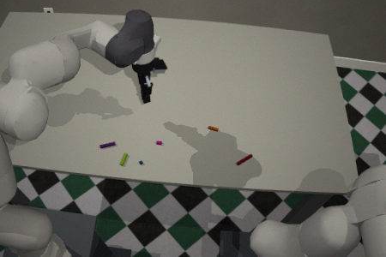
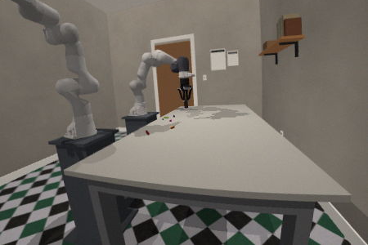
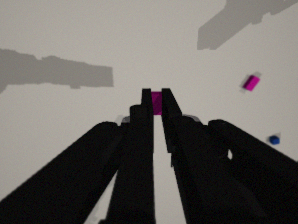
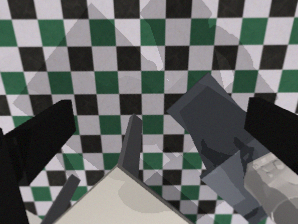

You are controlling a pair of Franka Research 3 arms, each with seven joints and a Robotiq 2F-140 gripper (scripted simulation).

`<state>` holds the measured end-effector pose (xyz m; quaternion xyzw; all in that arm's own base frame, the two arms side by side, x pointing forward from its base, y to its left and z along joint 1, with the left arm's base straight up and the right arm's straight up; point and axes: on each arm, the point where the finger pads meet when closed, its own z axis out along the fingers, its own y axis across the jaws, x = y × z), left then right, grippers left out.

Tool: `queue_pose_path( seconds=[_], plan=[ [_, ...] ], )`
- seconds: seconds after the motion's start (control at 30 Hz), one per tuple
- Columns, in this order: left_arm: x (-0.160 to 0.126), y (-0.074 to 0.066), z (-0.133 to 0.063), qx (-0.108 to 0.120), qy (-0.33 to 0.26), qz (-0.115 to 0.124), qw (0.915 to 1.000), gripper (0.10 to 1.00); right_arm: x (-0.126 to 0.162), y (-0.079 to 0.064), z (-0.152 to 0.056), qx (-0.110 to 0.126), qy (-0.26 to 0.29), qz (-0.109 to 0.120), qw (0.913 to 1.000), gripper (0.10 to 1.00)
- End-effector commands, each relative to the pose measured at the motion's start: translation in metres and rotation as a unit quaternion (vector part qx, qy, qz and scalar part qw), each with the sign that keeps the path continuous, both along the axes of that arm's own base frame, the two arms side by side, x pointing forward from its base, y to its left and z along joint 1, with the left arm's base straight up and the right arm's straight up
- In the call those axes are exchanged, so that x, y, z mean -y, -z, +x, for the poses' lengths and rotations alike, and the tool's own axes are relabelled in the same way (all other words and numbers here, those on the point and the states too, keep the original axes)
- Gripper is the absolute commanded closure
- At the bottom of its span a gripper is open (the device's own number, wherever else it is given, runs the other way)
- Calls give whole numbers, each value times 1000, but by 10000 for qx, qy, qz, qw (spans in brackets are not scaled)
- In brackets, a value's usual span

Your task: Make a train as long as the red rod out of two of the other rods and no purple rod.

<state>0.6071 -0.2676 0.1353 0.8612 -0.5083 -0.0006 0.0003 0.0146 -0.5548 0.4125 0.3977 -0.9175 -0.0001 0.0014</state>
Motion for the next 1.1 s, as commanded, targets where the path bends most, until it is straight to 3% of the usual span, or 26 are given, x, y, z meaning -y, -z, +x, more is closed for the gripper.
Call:
queue_pose_path(
  seconds=[0.0,0.17,0.47,0.53,0.8,1.07],
  plan=[
    [0,4,0,7,85,-1,10000,974,-1,0,0,13,29,4,10000,98],
    [0,19,0,7,85,-1,10000,974,-1,0,0,13,29,4,10000,98],
    [0,59,0,7,85,-1,10000,974,-1,0,0,13,29,4,10000,98],
    [0,59,0,7,85,-1,10000,974,-1,0,0,13,29,4,10000,98],
    [0,83,1,7,85,-1,10000,974,-1,0,0,13,29,4,10000,98],
    [0,87,0,7,85,-1,10000,974,-1,0,0,13,29,4,10000,98]
  ],
)
